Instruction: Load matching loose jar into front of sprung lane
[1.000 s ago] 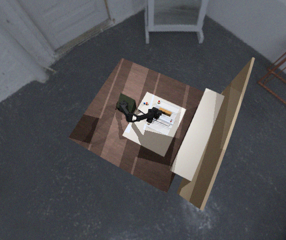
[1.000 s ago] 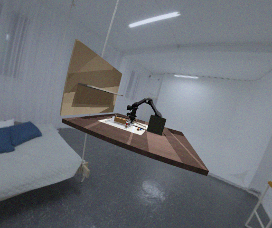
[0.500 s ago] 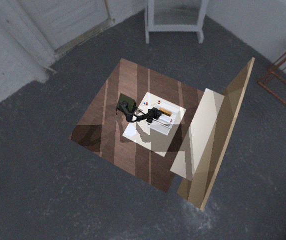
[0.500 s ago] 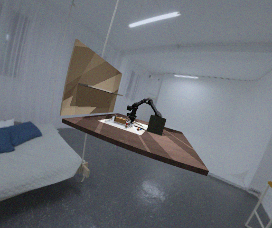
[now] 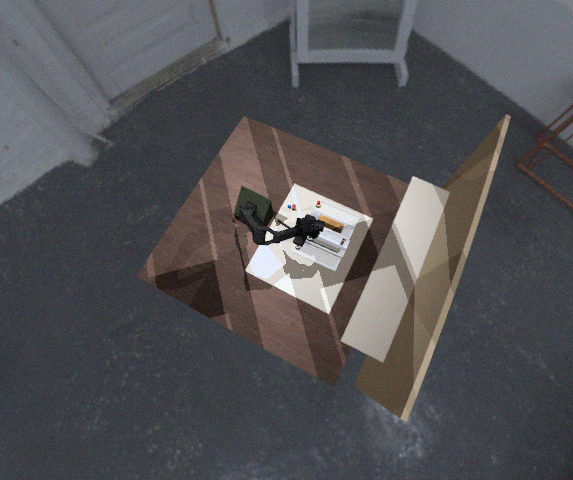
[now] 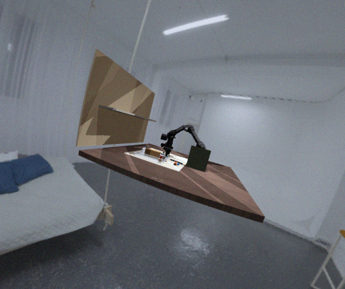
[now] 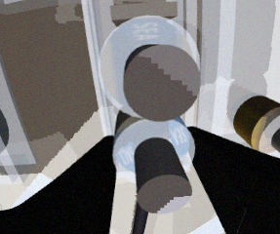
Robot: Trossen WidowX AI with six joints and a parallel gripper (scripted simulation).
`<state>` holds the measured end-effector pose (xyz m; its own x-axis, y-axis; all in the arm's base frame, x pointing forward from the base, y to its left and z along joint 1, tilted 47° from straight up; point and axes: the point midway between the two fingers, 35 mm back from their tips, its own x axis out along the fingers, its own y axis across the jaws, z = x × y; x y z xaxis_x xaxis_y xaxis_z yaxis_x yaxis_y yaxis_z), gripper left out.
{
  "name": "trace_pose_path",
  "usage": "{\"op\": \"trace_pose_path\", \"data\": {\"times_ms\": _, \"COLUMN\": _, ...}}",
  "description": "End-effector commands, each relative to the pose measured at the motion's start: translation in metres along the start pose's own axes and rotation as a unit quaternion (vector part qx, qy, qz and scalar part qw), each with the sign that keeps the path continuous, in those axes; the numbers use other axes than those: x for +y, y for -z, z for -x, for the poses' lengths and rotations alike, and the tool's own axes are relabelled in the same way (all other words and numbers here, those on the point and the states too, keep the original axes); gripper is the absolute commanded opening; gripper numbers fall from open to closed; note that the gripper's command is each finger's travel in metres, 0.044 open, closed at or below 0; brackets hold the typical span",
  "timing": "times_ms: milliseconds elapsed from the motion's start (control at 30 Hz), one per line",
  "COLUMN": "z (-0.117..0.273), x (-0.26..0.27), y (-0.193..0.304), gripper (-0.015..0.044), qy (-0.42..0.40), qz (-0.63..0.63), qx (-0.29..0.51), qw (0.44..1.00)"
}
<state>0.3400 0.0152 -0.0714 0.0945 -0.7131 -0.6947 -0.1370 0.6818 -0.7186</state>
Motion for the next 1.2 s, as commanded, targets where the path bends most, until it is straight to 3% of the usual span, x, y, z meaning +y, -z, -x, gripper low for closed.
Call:
{"op": "trace_pose_path", "data": {"times_ms": 0, "z": -0.0001, "x": -0.0016, "y": -0.002, "gripper": 0.0, "qy": 0.003, "qz": -0.004, "qx": -0.005, "qw": 1.0}}
{"op": "trace_pose_path", "data": {"times_ms": 1167, "z": -0.0002, "x": -0.0015, "y": 0.0039, "gripper": 0.0, "qy": 0.003, "qz": -0.003, "qx": -0.005, "qw": 1.0}}
